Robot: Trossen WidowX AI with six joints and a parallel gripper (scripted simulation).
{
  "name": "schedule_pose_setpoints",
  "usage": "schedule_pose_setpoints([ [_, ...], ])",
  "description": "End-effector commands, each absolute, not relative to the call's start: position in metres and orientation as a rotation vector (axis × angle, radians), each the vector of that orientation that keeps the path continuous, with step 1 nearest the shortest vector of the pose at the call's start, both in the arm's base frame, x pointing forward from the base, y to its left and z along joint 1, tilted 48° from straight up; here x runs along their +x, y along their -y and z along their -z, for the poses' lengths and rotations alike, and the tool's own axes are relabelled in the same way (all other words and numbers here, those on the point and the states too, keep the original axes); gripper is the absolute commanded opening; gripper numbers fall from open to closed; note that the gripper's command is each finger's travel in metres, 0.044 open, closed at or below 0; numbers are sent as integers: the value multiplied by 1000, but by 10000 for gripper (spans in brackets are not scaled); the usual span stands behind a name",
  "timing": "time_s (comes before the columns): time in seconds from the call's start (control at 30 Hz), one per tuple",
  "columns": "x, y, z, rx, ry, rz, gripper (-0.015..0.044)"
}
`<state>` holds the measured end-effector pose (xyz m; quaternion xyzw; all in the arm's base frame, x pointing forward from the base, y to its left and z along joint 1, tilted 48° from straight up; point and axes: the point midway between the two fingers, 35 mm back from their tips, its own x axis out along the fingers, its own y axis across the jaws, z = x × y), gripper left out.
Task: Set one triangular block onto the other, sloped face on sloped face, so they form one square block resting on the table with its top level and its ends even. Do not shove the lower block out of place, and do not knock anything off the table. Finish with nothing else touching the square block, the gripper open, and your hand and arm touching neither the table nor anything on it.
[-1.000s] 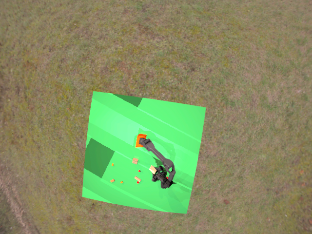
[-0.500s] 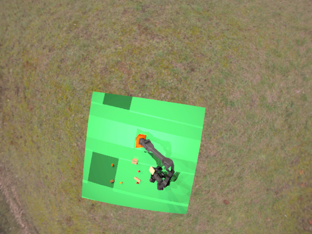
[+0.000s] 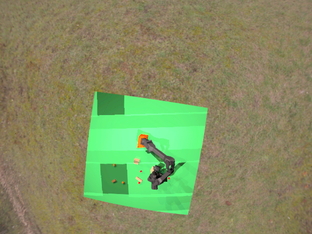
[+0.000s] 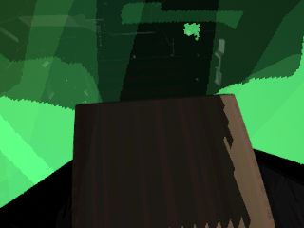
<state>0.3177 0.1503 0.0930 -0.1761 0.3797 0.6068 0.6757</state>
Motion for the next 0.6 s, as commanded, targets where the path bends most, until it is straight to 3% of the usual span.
schedule_pose_setpoints([
  [0.0, 313, -142, -88, -306, -747, -1380, 0],
  [0.57, 302, -119, -64, 15, -366, -1379, 0],
])
